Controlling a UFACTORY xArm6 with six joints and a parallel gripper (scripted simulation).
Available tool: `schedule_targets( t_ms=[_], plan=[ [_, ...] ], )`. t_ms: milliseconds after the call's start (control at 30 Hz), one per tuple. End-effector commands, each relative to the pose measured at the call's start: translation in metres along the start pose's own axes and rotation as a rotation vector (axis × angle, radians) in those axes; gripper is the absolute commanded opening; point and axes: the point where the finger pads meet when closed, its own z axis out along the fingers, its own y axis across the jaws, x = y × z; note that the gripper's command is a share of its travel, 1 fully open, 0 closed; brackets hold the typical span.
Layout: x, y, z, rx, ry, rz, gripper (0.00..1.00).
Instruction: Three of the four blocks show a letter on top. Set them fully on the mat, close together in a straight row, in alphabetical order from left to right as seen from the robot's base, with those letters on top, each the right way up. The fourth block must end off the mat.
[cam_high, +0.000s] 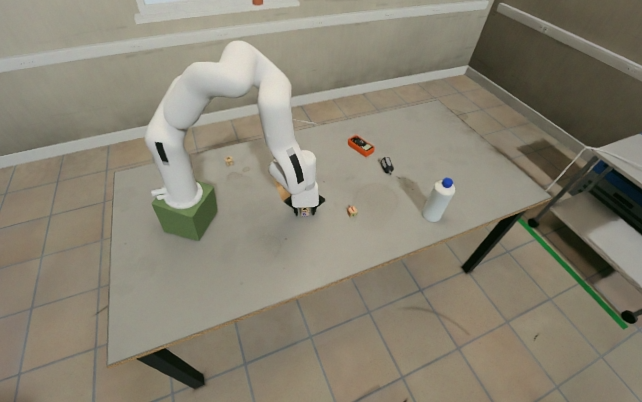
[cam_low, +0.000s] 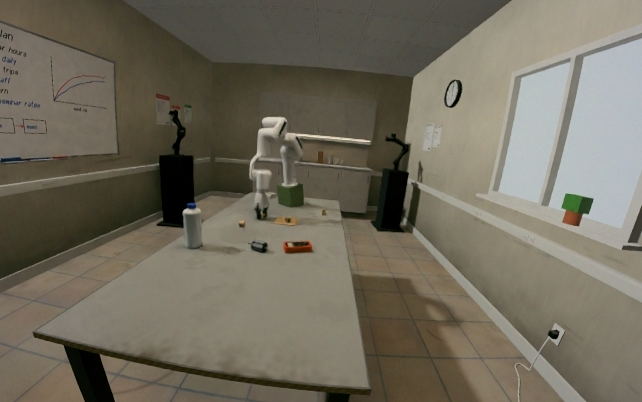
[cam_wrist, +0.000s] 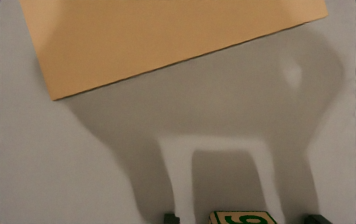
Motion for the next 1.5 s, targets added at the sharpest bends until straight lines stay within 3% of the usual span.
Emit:
schedule_targets(
  t_ms=[0,167,200,733,767,1467],
  plan=[
    [0.0002,0.0017,-0.0010,-0.004,0.001,0.000,0.69],
    [0.0002,0.0017,-0.0010,-0.004,0.001,0.000,0.69],
    [0.0002,0.0017,-0.0010,-0.004,0.001,0.000,0.48],
    [0.0002,0.0017,-0.0010,-0.004,0.001,0.000,0.48],
    [0.0002,0.0017,-0.0010,-0.004,0.001,0.000,0.28],
    [0.0002,0.0017,-0.0010,-0.004,0.001,0.000,0.28]
  ],
)
